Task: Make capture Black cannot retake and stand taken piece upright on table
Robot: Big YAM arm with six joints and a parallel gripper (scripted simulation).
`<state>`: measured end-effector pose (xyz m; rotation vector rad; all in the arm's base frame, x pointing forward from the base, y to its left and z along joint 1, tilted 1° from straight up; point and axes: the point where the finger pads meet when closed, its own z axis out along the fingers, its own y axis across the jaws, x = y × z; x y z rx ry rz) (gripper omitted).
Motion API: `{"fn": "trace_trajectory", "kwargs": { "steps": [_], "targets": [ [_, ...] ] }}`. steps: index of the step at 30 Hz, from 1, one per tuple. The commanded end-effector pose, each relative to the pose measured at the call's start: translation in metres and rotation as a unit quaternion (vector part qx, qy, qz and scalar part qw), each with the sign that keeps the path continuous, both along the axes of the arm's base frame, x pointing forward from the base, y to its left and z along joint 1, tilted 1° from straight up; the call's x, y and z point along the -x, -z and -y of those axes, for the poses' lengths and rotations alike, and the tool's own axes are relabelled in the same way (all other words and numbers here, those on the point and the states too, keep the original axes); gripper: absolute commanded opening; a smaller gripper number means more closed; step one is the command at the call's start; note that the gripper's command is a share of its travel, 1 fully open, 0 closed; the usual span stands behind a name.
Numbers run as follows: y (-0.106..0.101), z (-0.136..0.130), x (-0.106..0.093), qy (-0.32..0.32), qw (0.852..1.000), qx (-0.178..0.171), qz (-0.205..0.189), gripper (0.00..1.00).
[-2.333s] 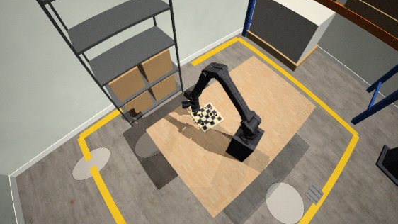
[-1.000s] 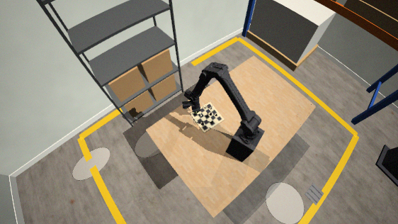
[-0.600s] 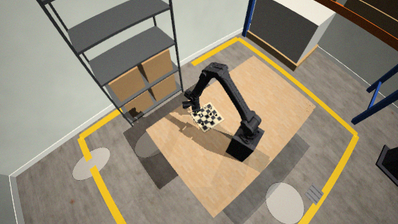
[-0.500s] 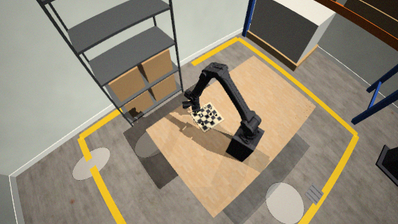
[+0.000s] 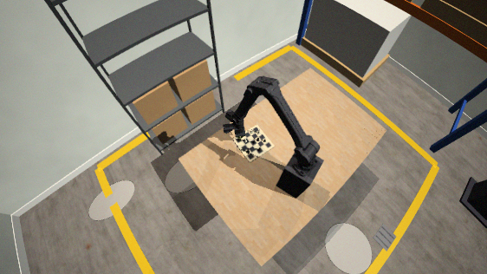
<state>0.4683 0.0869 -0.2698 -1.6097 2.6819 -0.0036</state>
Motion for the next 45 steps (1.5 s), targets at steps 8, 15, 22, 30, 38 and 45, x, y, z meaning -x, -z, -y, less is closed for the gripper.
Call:
{"fn": "trace_trajectory", "kwargs": {
  "steps": [8, 15, 22, 30, 38, 45],
  "targets": [
    [-0.013, -0.003, -0.02, -0.004, 1.0, -0.004, 0.021, 0.4],
    [-0.013, -0.003, -0.02, -0.004, 1.0, -0.004, 0.021, 0.4],
    [-0.013, -0.003, -0.02, -0.004, 1.0, -0.004, 0.021, 0.4],
    [-0.013, -0.003, -0.02, -0.004, 1.0, -0.004, 0.021, 0.4],
    [-0.013, -0.003, -0.02, -0.004, 1.0, -0.004, 0.021, 0.4],
    [0.003, -0.003, -0.018, -0.004, 1.0, -0.003, 0.018, 0.4]
  ]
}}
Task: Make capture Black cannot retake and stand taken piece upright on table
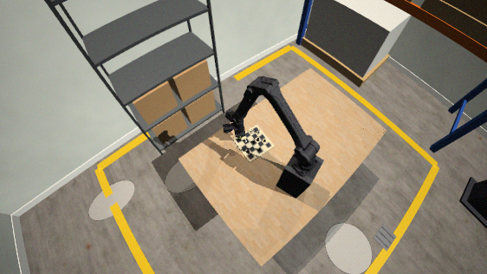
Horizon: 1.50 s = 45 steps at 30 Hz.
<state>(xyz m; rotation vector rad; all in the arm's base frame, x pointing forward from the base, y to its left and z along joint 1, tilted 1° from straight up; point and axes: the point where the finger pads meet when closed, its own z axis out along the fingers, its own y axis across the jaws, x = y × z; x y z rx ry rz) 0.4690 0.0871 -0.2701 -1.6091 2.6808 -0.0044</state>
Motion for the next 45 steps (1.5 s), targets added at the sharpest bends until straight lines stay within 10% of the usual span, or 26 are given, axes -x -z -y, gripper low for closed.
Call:
{"fn": "trace_trajectory", "kwargs": {
  "steps": [1, 20, 45],
  "targets": [
    [0.004, -0.003, -0.017, -0.004, 1.0, -0.003, 0.017, 0.4],
    [0.038, -0.003, -0.016, -0.004, 1.0, -0.003, 0.016, 0.4],
    [0.028, -0.003, -0.019, -0.004, 1.0, -0.004, 0.02, 0.4]
  ]
}}
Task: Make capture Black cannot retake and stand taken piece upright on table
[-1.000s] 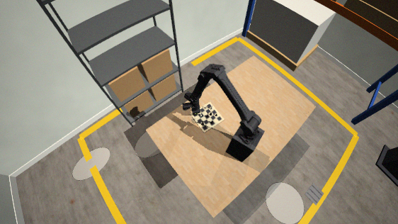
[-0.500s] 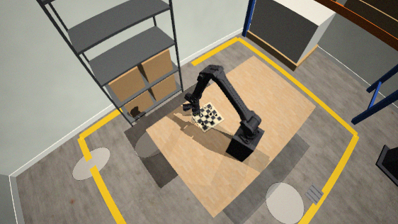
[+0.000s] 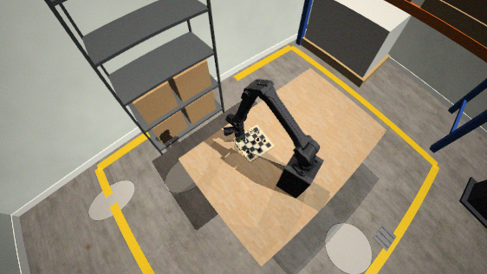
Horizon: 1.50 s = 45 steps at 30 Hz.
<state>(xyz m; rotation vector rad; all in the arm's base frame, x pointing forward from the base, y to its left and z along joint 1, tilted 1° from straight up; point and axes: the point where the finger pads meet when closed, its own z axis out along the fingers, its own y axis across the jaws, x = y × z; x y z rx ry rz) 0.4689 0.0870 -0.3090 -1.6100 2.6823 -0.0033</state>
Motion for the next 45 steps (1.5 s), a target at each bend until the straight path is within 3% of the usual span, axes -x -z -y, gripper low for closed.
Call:
{"fn": "trace_trajectory", "kwargs": {
  "steps": [1, 16, 17, 45],
  "targets": [
    [-0.0104, -0.0033, -0.0193, -0.004, 1.0, -0.004, 0.021, 0.4],
    [-0.0104, -0.0033, -0.0193, -0.004, 1.0, -0.004, 0.021, 0.4],
    [-0.0104, -0.0033, -0.0193, -0.004, 1.0, -0.004, 0.021, 0.0],
    [-0.0104, -0.0033, -0.0193, -0.004, 1.0, -0.004, 0.021, 0.0]
  ]
}}
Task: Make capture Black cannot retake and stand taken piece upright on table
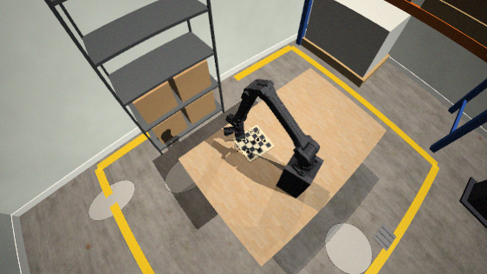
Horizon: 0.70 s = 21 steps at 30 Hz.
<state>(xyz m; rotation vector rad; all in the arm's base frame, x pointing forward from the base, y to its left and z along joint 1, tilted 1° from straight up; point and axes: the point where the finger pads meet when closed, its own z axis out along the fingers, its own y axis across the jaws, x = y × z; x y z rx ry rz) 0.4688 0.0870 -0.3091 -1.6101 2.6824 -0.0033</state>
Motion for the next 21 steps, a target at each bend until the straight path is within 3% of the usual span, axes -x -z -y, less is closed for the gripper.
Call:
{"fn": "trace_trajectory", "kwargs": {
  "steps": [1, 6, 10, 15, 17, 21],
  "targets": [
    [-0.01, -0.003, -0.019, -0.004, 1.0, -0.004, 0.021, 0.0],
    [-0.011, -0.003, -0.02, -0.004, 1.0, -0.004, 0.022, 0.0],
    [-0.023, -0.002, -0.013, -0.004, 1.0, -0.002, 0.014, 0.0],
    [-0.051, -0.002, -0.011, -0.004, 1.0, -0.002, 0.014, 0.0],
    [-0.051, -0.002, -0.011, -0.004, 1.0, -0.002, 0.014, 0.0],
    [-0.082, -0.001, -0.01, -0.004, 1.0, -0.002, 0.014, 0.0]
  ]
}}
